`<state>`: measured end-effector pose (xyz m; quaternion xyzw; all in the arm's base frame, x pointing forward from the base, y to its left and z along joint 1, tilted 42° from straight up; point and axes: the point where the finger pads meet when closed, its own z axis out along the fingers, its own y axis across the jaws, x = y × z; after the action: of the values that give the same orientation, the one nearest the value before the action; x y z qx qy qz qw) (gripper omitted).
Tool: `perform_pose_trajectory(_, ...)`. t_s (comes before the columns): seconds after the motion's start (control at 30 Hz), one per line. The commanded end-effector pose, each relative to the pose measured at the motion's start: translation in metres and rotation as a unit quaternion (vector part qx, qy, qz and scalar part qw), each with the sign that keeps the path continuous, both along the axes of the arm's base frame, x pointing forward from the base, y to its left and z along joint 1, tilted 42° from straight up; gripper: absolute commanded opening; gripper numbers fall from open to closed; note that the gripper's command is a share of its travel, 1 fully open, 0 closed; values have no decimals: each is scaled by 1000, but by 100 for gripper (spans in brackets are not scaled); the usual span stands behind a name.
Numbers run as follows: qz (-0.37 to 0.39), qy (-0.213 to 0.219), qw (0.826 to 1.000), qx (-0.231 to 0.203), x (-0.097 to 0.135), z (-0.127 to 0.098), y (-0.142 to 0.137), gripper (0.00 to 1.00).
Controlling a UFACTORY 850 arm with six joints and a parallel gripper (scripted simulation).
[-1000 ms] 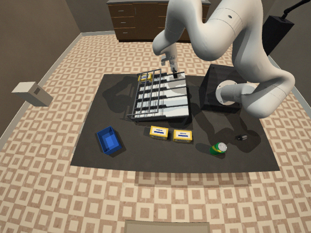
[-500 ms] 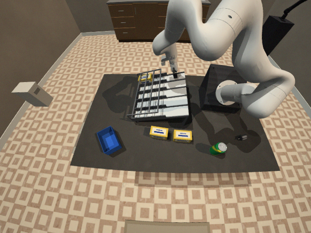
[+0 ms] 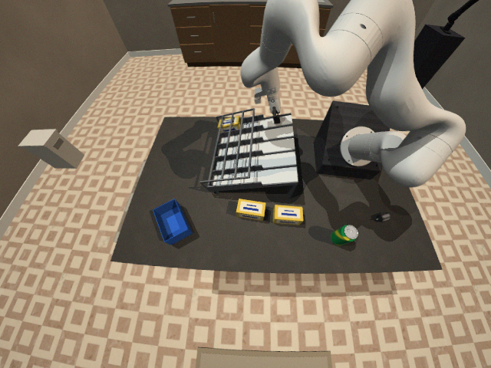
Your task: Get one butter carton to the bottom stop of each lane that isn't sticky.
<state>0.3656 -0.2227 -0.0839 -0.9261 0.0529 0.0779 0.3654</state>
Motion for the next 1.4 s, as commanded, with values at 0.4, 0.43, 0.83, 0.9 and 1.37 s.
perform_pose_trajectory(0.4,0,-1,1000,-1,1,0,-1,86)
perform_pose_trajectory(0.43,0,-1,1000,-1,1,0,-1,86)
perform_pose_trajectory(0.83,0,-1,1000,-1,1,0,-1,87)
perform_pose_trajectory(0.9,0,-1,1000,-1,1,0,-1,87)
perform_pose_trajectory(1.37,0,-1,1000,-1,1,0,-1,89)
